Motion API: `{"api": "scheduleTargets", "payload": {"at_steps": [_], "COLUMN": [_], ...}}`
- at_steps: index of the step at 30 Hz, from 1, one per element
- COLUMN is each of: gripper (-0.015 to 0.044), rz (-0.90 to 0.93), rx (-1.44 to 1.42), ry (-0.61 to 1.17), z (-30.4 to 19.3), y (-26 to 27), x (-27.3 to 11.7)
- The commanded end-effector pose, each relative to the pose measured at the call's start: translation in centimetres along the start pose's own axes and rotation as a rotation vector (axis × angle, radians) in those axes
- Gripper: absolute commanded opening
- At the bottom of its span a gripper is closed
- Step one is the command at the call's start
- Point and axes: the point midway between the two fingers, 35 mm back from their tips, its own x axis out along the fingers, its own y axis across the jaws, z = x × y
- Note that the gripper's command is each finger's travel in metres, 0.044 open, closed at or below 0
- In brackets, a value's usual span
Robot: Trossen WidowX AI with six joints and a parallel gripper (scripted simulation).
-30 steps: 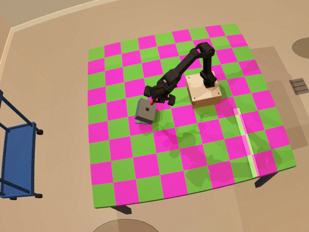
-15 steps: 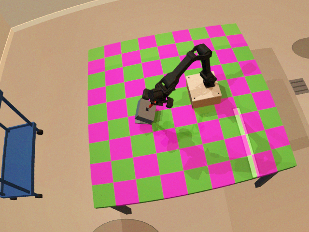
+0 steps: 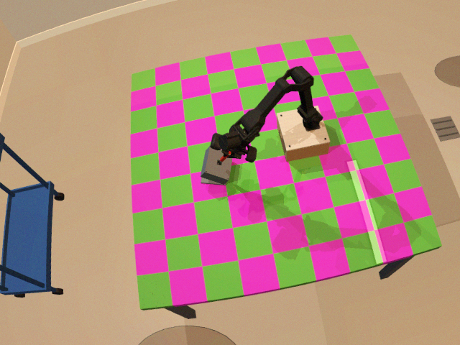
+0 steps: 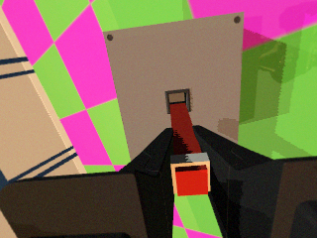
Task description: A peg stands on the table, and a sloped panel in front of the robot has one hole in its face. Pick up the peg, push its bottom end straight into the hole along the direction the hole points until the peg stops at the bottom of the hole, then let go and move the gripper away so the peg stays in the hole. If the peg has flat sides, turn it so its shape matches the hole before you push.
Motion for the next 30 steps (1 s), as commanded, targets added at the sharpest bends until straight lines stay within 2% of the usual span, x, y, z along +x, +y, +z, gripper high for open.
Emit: {"api": "scheduleTargets", "payload": {"at_steps": [1, 11, 30], "gripper": [0.0000, 0.0000, 0.0000], "rz": [-0.002, -0.002, 0.000], "rx": [-0.005, -0.005, -0.001], "ry": [0.002, 0.002, -0.001], "z": [0.0, -0.1, 0.0], "y": [-0.1, -0.1, -0.1], "x": [0.7, 1.8, 1.8]}}
